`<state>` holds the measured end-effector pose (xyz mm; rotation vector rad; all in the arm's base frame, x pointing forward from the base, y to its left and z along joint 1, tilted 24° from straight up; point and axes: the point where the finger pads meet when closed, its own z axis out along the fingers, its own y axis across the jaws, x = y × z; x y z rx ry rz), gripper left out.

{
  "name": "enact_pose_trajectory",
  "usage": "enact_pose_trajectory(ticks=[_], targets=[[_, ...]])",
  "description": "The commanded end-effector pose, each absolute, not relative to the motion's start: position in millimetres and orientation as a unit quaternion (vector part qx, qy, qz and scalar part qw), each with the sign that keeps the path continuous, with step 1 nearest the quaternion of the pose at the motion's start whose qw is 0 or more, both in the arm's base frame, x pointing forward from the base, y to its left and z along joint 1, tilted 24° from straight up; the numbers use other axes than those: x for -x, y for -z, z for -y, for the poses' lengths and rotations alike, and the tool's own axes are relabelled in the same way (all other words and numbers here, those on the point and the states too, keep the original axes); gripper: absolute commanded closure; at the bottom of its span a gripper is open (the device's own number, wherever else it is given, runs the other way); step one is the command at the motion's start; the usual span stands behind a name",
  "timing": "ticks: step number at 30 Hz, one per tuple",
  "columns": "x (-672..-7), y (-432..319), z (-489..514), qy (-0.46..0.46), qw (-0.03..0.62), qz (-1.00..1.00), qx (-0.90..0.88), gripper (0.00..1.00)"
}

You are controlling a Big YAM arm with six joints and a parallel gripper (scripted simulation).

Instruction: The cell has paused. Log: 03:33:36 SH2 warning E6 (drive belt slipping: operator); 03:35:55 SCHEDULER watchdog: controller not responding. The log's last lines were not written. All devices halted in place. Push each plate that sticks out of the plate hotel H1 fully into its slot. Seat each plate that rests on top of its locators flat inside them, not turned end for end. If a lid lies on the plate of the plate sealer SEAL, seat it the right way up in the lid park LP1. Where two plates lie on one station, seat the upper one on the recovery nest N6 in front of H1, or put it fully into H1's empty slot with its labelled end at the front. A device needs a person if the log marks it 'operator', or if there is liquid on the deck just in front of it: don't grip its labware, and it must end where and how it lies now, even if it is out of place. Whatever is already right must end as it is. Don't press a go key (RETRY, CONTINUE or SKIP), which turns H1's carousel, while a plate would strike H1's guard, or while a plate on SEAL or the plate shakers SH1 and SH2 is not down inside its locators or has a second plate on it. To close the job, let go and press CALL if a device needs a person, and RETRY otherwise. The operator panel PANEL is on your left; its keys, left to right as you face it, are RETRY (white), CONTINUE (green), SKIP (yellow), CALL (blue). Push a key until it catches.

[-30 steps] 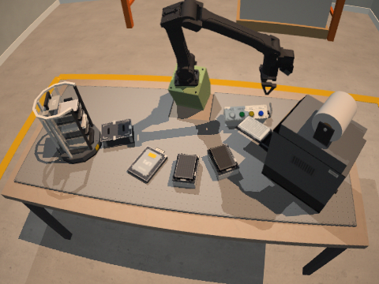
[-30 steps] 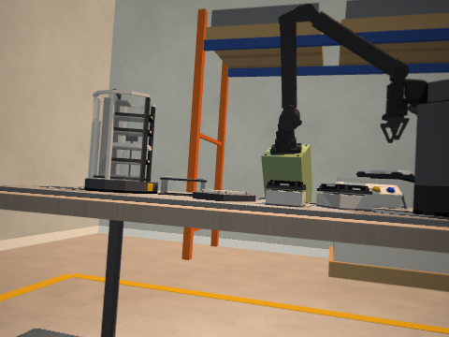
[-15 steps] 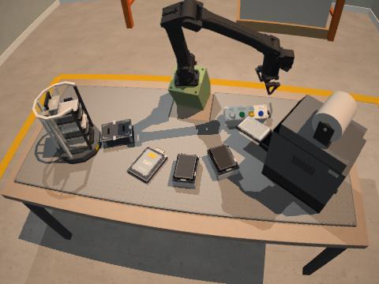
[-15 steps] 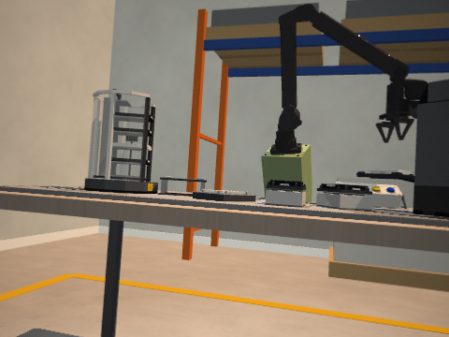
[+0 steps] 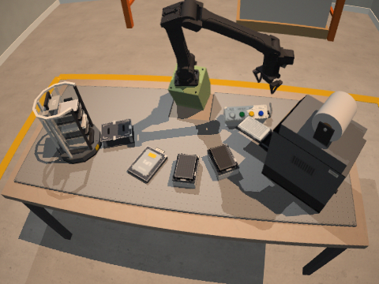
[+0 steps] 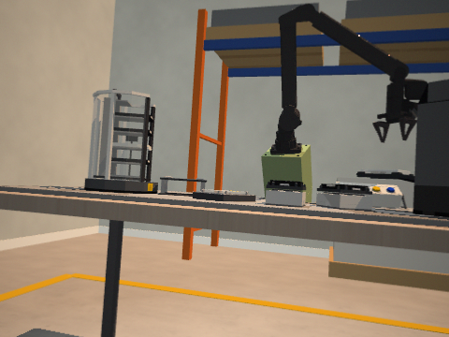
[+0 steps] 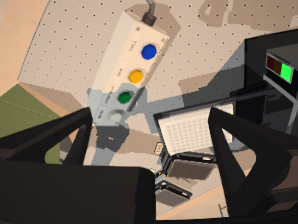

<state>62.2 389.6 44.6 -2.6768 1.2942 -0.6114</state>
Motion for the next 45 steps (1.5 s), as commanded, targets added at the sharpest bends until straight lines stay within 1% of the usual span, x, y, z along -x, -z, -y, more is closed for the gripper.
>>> enact_pose_trajectory(ticks=[1,24,45], targets=[[-62.5,-46.6,-395.5,0.201,0.047,-0.377,0.903,0.00],[-62.5,-46.6,-395.4,0.206,-0.003,-0.147,0.967,0.00],[-62.5,-46.5,-395.2,0.201,-0.049,0.070,0.976,0.00]])
